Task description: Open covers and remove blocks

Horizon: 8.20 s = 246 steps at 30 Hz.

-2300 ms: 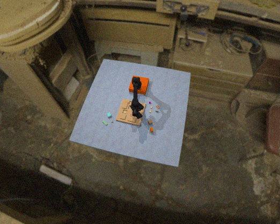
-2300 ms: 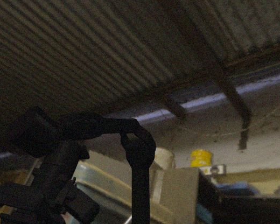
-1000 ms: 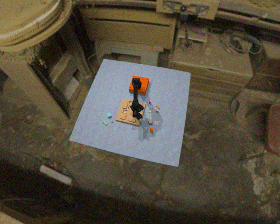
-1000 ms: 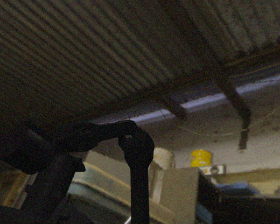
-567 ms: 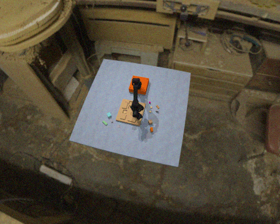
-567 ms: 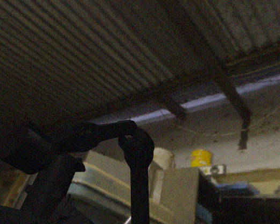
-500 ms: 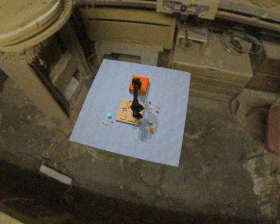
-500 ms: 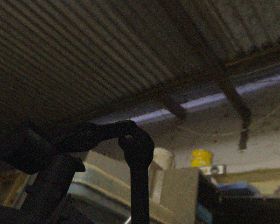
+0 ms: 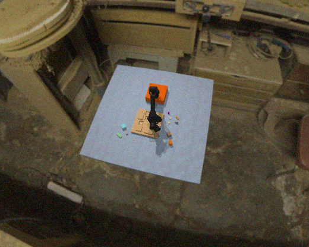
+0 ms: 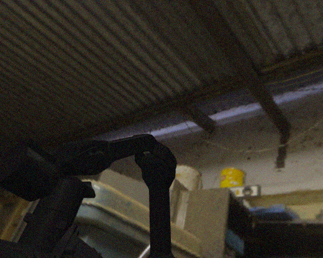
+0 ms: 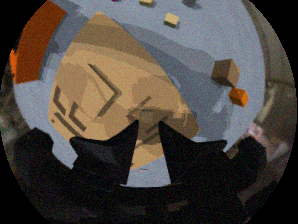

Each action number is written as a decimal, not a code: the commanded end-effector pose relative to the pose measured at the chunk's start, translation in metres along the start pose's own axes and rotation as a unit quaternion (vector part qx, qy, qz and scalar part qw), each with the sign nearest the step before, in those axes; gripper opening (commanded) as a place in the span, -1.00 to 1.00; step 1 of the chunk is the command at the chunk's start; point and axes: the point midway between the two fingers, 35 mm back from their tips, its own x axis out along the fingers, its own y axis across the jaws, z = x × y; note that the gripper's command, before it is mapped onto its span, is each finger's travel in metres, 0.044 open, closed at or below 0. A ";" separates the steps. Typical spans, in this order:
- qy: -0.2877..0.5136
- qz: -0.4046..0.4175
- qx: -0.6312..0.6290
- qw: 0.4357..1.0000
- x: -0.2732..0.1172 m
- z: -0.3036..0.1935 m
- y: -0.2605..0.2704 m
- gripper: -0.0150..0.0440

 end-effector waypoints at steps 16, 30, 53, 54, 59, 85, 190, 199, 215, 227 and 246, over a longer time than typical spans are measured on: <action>-0.003 0.004 -0.002 1.000 0.013 0.001 0.002 0.00; -0.003 0.004 -0.002 1.000 0.022 0.001 0.002 0.00; -0.002 0.003 0.000 1.000 0.009 0.000 0.001 -0.22; -0.002 0.003 -0.001 1.000 0.008 0.000 0.001 -0.22; -0.002 0.003 -0.001 1.000 0.002 0.000 0.001 -0.22; -0.003 0.004 -0.002 1.000 -0.032 0.000 0.001 -0.22; 0.003 0.015 -0.002 1.000 -0.079 -0.153 0.287 -0.22; 0.003 0.015 -0.002 1.000 -0.067 -0.155 0.287 -0.22; 0.003 0.015 -0.002 1.000 -0.041 -0.157 0.288 -0.22; 0.003 0.015 -0.002 1.000 -0.021 -0.158 0.289 -0.22; 0.003 0.015 -0.002 1.000 0.010 -0.156 0.290 -0.22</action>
